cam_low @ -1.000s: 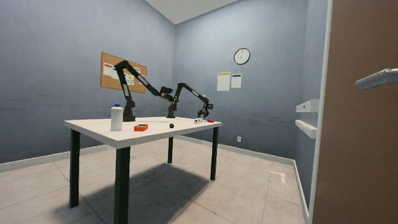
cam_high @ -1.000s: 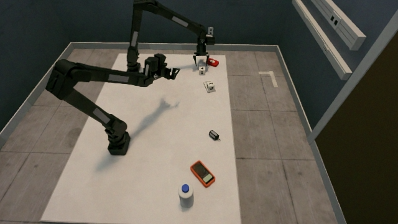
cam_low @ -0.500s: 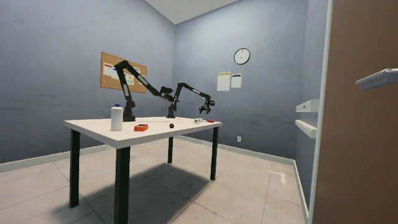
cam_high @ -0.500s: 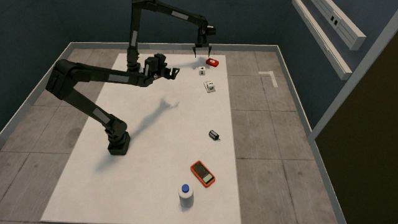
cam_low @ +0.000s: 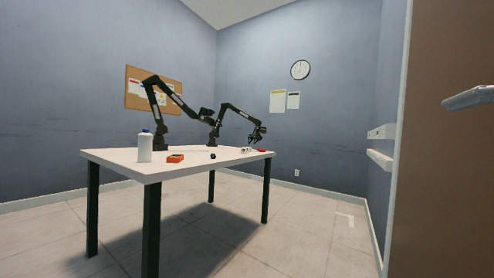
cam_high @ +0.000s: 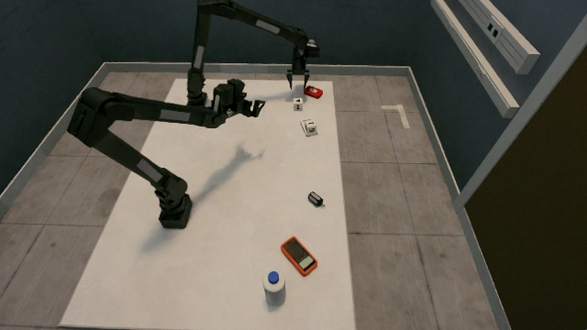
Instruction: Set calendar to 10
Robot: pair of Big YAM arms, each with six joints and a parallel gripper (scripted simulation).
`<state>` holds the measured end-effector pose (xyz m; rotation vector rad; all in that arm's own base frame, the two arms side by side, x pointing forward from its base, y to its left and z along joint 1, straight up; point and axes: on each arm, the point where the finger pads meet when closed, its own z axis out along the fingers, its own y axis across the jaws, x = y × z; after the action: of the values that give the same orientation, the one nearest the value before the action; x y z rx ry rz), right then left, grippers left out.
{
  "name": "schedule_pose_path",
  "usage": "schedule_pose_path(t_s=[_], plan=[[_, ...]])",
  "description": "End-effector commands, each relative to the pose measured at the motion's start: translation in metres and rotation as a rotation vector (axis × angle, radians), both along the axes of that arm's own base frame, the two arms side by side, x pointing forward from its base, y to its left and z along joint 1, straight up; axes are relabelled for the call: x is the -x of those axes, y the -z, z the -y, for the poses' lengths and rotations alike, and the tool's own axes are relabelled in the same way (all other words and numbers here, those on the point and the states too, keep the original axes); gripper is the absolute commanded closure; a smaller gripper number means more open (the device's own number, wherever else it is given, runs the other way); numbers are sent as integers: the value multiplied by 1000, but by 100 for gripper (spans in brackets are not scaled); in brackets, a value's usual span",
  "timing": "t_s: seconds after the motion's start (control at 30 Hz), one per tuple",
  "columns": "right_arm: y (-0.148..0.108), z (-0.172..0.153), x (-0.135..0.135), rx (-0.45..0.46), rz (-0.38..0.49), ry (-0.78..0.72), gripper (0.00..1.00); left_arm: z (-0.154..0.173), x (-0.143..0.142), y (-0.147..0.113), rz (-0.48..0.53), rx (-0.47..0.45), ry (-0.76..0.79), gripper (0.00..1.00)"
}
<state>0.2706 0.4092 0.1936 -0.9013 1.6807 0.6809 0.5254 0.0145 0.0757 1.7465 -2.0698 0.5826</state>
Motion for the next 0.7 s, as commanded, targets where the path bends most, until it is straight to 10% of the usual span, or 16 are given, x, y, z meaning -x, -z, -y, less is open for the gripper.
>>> schedule_pose_path(t_s=[0.0,0.67], plan=[[-4,-2,0,-5,5,-3,0,15,-8,-16,156,-43,207,31],[-4,-2,0,-5,5,-3,0,34,-9,0,451,-331,1007,31]])
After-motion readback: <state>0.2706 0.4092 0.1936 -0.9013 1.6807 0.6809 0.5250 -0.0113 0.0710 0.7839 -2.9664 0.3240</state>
